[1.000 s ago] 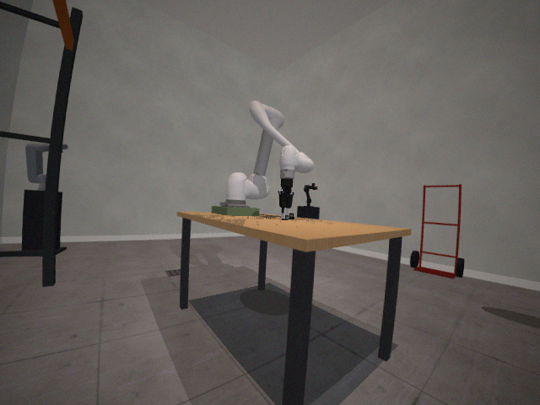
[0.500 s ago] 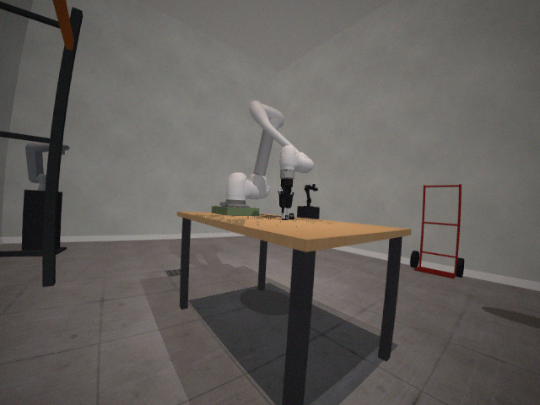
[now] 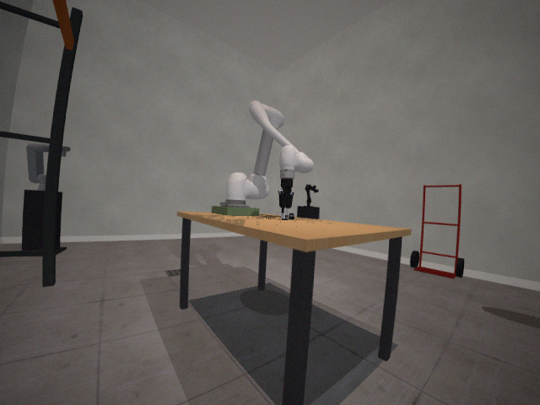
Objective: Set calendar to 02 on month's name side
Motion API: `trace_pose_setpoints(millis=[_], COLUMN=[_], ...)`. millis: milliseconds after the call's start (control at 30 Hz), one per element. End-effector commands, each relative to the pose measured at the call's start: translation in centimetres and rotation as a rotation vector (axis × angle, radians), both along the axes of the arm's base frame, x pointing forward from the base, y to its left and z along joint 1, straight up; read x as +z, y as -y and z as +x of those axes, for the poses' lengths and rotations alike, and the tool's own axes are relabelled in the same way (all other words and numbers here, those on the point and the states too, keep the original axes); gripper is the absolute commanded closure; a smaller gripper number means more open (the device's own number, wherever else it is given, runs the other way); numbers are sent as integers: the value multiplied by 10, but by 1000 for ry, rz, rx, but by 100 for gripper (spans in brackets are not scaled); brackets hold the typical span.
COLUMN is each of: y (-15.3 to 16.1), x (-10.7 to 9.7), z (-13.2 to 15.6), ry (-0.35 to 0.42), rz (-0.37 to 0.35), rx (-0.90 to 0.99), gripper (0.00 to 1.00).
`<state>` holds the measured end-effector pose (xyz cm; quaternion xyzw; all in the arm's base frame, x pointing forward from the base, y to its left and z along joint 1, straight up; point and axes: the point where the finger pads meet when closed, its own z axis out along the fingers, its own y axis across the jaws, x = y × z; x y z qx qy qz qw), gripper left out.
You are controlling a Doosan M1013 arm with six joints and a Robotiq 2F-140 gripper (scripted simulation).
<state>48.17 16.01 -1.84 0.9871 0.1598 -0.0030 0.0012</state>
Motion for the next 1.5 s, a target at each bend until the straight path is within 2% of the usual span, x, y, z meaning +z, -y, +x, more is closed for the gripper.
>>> trace_pose_setpoints(millis=[0,333,833,1033,1300,1367,1467], y=[0,0,0,0,0,0,0], x=[0,0,3,22,64,64,78], z=[0,0,0,0,0,0,0], ry=[0,0,0,0,0,0,0], rz=[0,0,0,0,0,0,0], rx=[0,0,0,0,0,0,0], gripper=[71,65,65,65,65,65,65])
